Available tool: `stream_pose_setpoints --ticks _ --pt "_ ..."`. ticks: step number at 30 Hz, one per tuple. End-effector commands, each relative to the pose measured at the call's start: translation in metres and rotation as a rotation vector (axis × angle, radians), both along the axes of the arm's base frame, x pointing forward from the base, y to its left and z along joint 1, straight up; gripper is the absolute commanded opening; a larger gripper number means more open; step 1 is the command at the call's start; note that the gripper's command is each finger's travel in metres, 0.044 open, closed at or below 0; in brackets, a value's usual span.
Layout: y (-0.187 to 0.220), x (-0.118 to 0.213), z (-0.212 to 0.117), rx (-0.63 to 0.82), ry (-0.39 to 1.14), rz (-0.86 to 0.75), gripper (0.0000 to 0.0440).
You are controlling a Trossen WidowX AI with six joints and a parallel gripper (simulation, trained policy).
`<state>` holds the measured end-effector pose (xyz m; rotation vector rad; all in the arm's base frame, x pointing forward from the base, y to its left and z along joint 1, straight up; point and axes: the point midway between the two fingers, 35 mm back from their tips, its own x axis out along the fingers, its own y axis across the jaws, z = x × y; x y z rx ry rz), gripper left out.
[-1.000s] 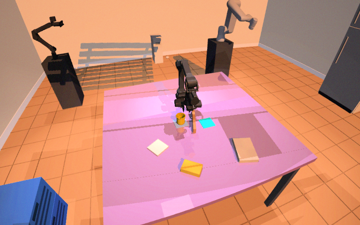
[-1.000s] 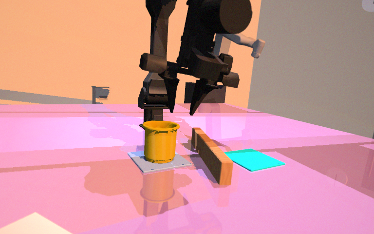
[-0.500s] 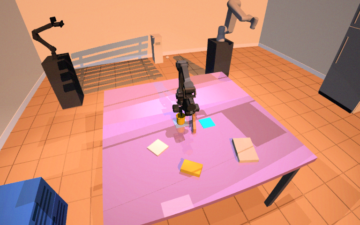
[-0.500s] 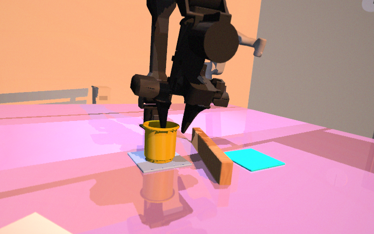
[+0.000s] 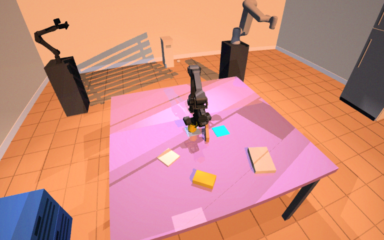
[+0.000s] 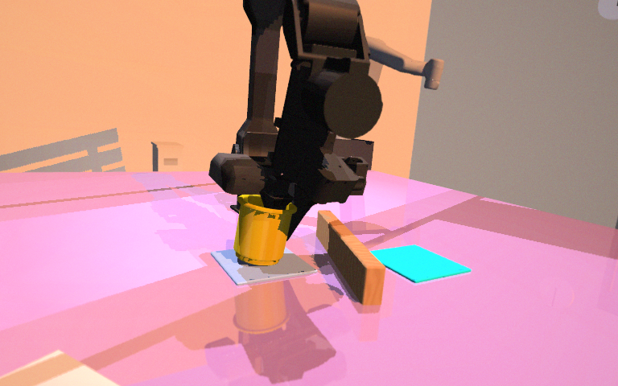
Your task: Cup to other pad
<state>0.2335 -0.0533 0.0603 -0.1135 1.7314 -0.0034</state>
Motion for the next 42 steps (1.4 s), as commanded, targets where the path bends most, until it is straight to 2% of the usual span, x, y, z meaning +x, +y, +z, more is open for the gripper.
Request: stream_pose_setpoints --ticks 1,23,42 --pt "0.0 0.001 0.001 0.008 -0.005 0.04 0.002" --pt "0.016 0.029 0.054 0.024 -0.124 0.144 0.0027" --pt "0.065 0.059 0.075 0.027 -0.238 0.232 0.0001"
